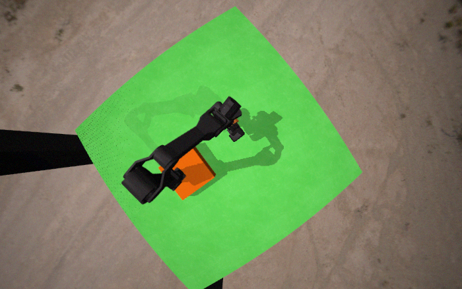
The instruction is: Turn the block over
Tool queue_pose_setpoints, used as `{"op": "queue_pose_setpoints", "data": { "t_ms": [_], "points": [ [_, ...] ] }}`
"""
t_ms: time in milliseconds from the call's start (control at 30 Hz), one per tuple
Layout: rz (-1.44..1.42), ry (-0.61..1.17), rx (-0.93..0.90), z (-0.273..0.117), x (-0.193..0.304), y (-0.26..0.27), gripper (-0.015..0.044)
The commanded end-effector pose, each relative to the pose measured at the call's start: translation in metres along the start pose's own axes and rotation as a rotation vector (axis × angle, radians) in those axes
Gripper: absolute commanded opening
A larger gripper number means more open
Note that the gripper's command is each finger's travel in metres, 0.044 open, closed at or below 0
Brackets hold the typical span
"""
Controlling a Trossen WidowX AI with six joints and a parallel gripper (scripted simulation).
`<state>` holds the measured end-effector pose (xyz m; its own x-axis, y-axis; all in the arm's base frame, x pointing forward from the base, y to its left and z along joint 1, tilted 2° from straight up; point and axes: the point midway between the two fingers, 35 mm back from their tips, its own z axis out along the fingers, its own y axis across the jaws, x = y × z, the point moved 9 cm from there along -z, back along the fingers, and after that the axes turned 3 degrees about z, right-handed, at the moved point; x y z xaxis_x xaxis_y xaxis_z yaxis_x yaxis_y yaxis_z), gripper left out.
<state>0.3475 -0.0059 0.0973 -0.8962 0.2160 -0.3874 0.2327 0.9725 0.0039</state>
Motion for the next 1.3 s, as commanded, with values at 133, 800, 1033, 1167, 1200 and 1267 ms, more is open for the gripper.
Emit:
{"op": "queue_pose_setpoints", "data": {
  "t_ms": [133,800,1033,1167,1200,1267],
  "points": [
    [0.006,-0.11,-0.004,-0.002,0.014,-0.002,0.0],
    [-0.002,-0.363,-0.017,0.034,0.037,0.0,0.0],
    [-0.001,-0.466,-0.022,0.042,0.05,-0.001,0.0],
    [0.0,-0.525,-0.025,0.044,0.058,-0.002,0.0],
    [0.001,-0.54,-0.025,0.045,0.059,-0.002,0.0],
    [0.002,-0.569,-0.027,0.045,0.063,-0.003,0.0]
  ]
}}
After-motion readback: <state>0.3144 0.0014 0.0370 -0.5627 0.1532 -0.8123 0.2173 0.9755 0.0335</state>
